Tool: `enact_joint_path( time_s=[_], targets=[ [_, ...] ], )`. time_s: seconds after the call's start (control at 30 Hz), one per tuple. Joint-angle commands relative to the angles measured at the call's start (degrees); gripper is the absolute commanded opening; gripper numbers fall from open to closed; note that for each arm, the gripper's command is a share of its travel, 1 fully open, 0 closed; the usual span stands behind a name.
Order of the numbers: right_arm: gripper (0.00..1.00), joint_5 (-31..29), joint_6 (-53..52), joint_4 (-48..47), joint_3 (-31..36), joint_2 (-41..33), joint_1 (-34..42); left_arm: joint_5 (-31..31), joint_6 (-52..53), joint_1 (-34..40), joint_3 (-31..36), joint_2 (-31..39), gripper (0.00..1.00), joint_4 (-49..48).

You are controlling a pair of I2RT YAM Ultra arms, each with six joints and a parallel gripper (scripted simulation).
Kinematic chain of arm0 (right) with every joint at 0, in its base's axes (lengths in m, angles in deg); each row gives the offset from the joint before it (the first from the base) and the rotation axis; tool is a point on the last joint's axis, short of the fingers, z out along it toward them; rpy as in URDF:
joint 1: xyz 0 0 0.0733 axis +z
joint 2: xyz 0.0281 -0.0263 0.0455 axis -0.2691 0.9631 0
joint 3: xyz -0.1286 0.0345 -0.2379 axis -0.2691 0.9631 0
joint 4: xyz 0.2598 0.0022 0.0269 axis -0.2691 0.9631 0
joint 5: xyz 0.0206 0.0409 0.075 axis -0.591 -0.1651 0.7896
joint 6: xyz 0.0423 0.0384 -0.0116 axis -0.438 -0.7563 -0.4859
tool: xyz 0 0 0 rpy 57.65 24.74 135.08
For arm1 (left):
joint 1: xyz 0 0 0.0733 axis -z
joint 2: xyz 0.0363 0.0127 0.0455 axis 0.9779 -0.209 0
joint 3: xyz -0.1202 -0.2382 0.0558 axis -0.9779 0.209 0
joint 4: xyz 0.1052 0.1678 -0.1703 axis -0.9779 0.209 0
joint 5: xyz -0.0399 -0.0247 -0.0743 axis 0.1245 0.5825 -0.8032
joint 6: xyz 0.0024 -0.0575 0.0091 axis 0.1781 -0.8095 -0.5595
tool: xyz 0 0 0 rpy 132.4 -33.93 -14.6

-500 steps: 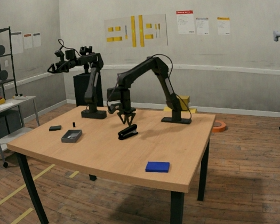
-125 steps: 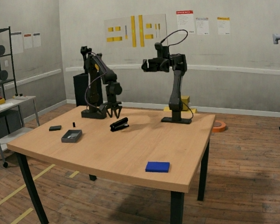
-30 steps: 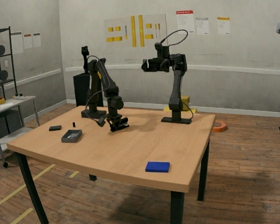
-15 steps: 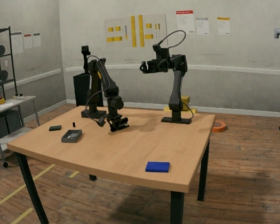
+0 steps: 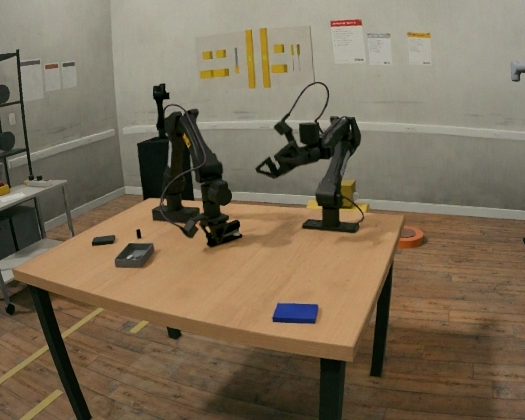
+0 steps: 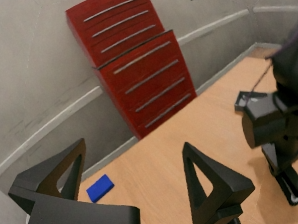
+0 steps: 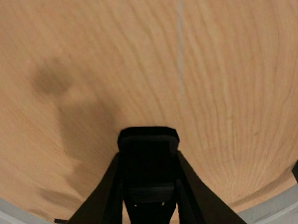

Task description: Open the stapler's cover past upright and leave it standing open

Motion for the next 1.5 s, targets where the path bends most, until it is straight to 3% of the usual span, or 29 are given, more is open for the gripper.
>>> enact_joint_path(
  time_s=[0.0, 0.27, 0.47, 0.53, 0.67, 1.03, 1.47],
  targets=[
    [0.33, -0.4, 0.0, 0.0, 0.0, -0.2, -0.1, -4.1, 8.2, 1.1, 2.8, 3.0, 1.00, -3.0],
    [0.33, -0.4, 0.0, 0.0, 0.0, -0.2, -0.1, -7.9, 27.7, 9.1, 14.5, 8.0, 1.00, -1.6],
    [0.33, -0.4, 0.0, 0.0, 0.0, -0.2, -0.1, -4.2, 41.7, 19.6, 19.8, 8.8, 1.00, -0.8],
    [0.33, -0.4, 0.0, 0.0, 0.0, -0.2, -0.1, -4.2, 41.7, 19.6, 19.8, 8.8, 1.00, -0.8],
    [0.33, -0.4, 0.0, 0.0, 0.0, -0.2, -0.1, 0.8, 47.7, 29.1, 21.5, 7.1, 1.00, -0.1],
    [0.33, -0.4, 0.0, 0.0, 0.0, -0.2, -0.1, 9.3, 52.4, 44.1, 22.4, -2.6, 1.00, -3.1],
    [0.33, -0.4, 0.0, 0.0, 0.0, -0.2, -0.1, 10.1, 51.2, 45.9, 22.4, -6.9, 1.00, -6.4]
  ],
)
